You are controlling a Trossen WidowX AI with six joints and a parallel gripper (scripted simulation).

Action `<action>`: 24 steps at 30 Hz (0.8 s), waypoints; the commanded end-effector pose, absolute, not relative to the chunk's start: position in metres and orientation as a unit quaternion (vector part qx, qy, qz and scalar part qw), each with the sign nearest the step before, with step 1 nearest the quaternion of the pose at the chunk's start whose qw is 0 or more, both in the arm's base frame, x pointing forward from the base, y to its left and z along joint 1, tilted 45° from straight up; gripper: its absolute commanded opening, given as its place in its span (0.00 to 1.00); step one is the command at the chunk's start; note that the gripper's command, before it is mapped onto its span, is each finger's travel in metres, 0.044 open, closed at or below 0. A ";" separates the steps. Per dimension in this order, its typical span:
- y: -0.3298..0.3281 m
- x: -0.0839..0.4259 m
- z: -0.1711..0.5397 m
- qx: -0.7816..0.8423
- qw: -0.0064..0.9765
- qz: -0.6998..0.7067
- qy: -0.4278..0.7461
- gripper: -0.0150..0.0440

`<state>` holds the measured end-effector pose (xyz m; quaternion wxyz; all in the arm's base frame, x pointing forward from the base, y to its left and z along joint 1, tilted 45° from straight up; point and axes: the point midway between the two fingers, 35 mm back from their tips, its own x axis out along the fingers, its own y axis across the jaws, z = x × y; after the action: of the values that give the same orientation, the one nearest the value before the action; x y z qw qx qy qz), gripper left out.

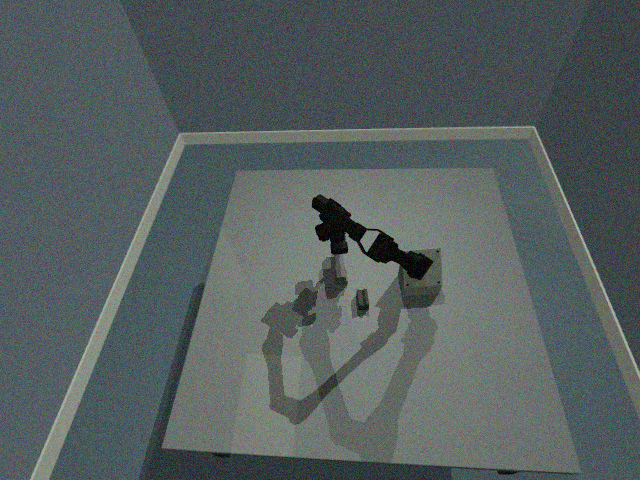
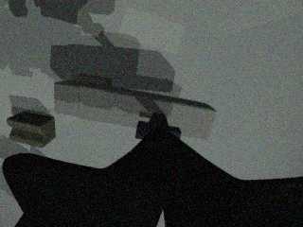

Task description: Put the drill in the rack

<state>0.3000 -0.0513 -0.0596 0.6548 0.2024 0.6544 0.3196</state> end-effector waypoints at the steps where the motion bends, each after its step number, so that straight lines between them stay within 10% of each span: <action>1: -0.035 0.293 -0.078 0.203 0.636 0.331 0.667 0.25; 24: -0.034 0.295 -0.078 0.203 0.636 0.331 0.667 0.25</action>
<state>0.3001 -0.0507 -0.0603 0.6546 0.2035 0.6553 0.3172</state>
